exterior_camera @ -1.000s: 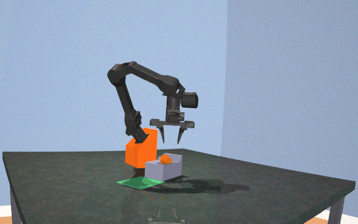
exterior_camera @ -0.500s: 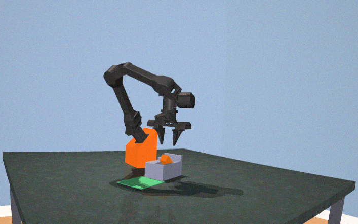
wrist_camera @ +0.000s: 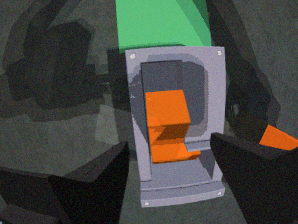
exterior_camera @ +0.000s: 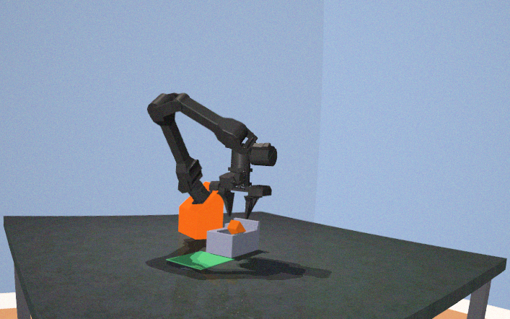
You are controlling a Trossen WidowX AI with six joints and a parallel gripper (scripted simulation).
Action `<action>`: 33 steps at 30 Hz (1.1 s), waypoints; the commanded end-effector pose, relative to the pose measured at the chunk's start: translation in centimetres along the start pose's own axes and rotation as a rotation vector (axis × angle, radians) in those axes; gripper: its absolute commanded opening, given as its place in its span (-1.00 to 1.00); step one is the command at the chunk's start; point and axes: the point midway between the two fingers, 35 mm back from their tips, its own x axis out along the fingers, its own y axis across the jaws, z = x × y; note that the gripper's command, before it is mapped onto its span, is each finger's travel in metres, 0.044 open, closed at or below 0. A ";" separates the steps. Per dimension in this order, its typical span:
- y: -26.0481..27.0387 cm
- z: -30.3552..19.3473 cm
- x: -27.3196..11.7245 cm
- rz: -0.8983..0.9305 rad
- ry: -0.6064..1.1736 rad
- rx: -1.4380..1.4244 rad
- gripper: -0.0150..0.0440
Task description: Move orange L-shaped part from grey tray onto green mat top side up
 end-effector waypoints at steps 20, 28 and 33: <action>-0.2 0.1 3.8 -0.004 -0.005 -0.005 0.46; -0.1 0.1 3.7 -0.002 -0.002 0.001 0.01; -0.1 0.1 3.7 -0.002 -0.002 0.001 -0.17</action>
